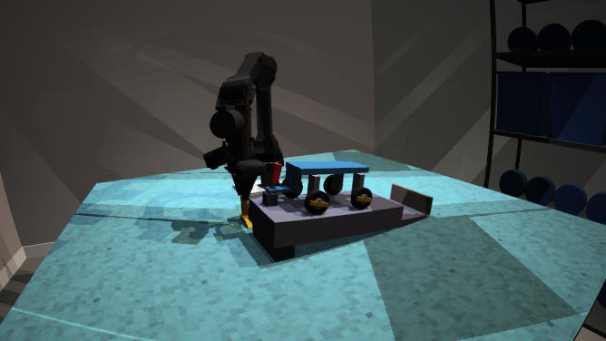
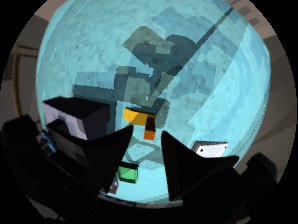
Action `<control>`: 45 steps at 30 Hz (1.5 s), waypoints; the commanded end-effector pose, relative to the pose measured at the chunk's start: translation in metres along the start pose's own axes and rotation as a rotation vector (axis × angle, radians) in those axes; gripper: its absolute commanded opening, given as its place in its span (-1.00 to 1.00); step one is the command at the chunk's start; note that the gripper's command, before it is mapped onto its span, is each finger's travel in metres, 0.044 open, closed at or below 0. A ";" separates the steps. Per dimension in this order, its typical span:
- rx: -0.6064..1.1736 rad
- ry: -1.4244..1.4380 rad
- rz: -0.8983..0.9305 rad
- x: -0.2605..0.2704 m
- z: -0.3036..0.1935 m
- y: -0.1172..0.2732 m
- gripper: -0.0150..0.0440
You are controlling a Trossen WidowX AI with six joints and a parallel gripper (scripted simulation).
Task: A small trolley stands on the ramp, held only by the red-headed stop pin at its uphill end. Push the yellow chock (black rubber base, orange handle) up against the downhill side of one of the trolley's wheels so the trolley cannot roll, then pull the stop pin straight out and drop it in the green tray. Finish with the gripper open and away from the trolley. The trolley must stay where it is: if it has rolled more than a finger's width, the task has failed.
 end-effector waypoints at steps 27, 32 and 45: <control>0.019 0.005 -0.010 -0.002 -0.004 -0.010 0.15; 0.019 0.005 -0.010 -0.002 -0.003 -0.015 0.15; 0.019 0.005 -0.010 -0.002 -0.004 -0.034 0.15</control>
Point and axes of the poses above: the point midway between the two fingers, 35 mm back from their tips, its own y axis back along the fingers, its own x axis across the jaws, z = x × y, the point moved 2 cm from there along y, back along the fingers, and after that the axes turned 14 degrees about y, right-handed, at the moved point
